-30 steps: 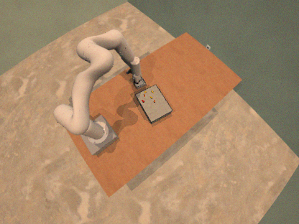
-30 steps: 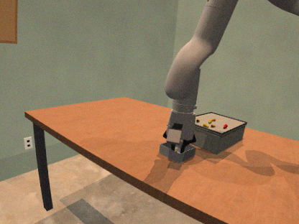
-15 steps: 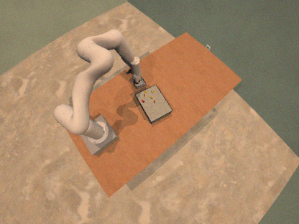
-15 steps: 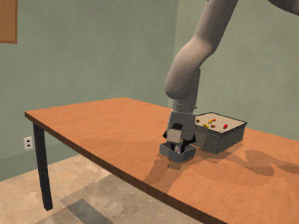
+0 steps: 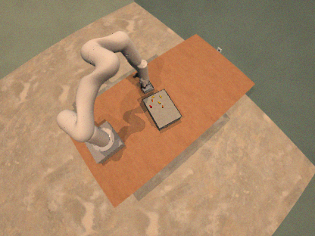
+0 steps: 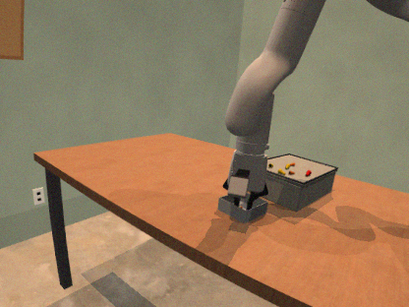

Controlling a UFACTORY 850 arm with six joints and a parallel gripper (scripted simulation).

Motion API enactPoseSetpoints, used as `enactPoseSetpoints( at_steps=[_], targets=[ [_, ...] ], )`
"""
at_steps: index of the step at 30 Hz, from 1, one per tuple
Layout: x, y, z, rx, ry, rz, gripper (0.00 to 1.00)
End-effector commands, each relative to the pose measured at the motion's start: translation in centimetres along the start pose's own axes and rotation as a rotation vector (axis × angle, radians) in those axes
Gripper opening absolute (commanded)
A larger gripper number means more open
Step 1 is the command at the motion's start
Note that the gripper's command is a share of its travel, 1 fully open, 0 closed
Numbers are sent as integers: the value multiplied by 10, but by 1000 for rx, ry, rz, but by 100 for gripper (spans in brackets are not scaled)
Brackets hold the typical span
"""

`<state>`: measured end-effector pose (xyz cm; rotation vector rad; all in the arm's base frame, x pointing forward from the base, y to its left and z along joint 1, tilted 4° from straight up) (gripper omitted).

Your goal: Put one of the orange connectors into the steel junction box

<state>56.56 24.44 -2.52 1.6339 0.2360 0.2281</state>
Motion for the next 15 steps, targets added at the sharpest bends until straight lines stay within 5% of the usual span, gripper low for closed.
enactPoseSetpoints(
  at_steps=[1,10,15],
  targets=[
    [1,1,0,0,0,2,26],
    [1,2,0,0,0,2,26],
    [1,39,0,0,0,2,26]
  ],
)
Point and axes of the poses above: the point where the finger pads meet when closed, its own y axis back along the fingers, its own x axis across the jaws, z = x × y, the point moved 3 cm from there along y, back along the fingers, and after that the axes turned 9 degrees about -y, right-handed, at the moved point
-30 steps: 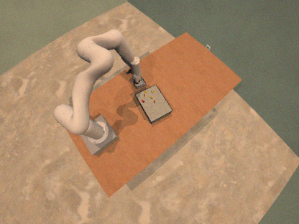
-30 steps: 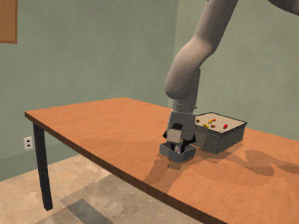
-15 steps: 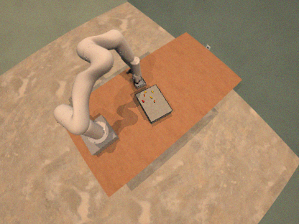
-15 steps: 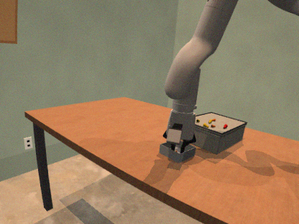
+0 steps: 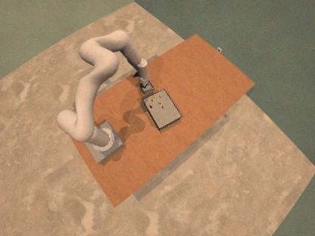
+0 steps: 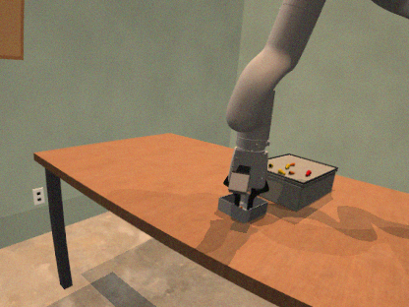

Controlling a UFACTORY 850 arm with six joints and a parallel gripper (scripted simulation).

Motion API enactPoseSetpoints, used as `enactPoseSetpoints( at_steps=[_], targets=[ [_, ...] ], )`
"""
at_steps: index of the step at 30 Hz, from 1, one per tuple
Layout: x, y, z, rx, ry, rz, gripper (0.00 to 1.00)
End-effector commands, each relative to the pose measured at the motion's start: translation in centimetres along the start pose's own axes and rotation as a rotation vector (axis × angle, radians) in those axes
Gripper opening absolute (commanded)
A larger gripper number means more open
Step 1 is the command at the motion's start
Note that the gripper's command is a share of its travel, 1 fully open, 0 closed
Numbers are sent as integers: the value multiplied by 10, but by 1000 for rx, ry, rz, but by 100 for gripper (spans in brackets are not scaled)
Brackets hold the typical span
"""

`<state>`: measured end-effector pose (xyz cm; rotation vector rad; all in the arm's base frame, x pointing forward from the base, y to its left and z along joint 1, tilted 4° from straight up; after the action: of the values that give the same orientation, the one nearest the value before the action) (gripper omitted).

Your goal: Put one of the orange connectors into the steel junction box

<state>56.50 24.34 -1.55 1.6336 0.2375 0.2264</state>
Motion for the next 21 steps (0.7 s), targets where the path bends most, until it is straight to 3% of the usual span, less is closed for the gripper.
enactPoseSetpoints(
  at_steps=[1,9,21],
  targets=[
    [2,43,0,0,0,4,26],
    [1,136,0,0,0,4,26],
    [1,145,0,0,0,4,26]
  ],
)
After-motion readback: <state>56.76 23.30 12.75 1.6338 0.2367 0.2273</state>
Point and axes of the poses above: the point where the finger pads meet when closed, its own y axis back along the fingers, its own x axis across the jaws, z = x × y, the point moved 3 cm from there along y, back along the fingers, and after that the axes turned 9 degrees about -y, right-handed, at the moved point
